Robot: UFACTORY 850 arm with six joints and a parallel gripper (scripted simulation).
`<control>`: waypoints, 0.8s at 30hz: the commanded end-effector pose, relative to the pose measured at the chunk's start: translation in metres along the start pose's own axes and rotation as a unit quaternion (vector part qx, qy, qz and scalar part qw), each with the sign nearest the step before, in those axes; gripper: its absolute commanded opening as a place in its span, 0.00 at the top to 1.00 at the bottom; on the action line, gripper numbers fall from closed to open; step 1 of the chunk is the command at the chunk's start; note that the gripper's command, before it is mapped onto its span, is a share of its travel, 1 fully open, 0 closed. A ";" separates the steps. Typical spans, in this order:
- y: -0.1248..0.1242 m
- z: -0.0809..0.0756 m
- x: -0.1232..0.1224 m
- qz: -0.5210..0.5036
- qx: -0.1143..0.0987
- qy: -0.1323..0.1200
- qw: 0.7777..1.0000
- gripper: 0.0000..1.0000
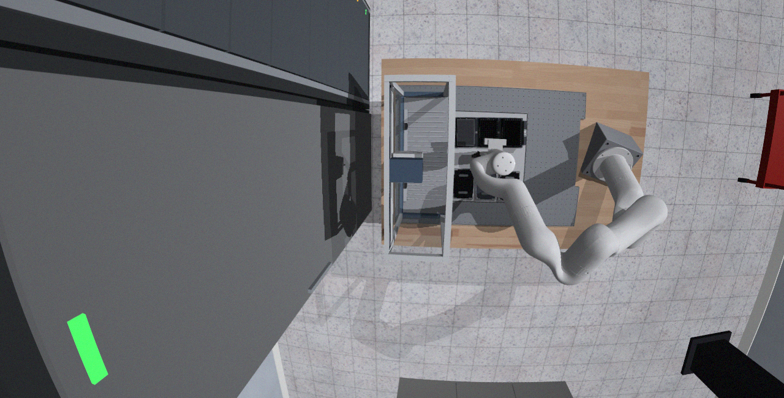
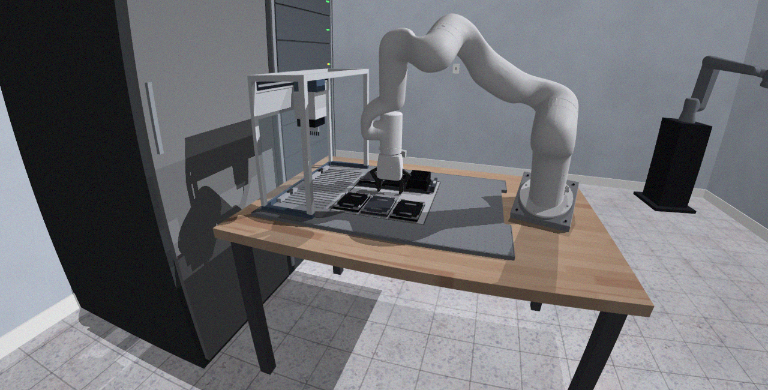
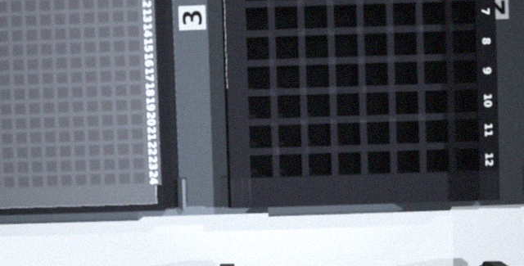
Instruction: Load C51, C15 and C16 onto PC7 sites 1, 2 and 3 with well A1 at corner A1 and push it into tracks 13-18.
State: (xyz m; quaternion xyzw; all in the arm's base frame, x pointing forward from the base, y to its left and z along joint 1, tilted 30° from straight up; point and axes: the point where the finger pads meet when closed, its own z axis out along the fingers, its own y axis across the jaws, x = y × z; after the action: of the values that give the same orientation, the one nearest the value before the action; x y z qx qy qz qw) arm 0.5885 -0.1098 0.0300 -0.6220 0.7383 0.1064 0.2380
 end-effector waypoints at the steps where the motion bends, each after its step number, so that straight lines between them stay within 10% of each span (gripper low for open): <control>1: -0.001 -0.001 0.000 0.000 0.001 0.000 1.000 0.00; 24: -0.001 -0.001 0.010 0.000 0.001 0.000 1.000 0.00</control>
State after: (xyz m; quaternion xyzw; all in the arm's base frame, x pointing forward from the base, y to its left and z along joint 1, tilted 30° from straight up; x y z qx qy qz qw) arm 0.5876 -0.1163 0.0262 -0.6220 0.7384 0.1064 0.2381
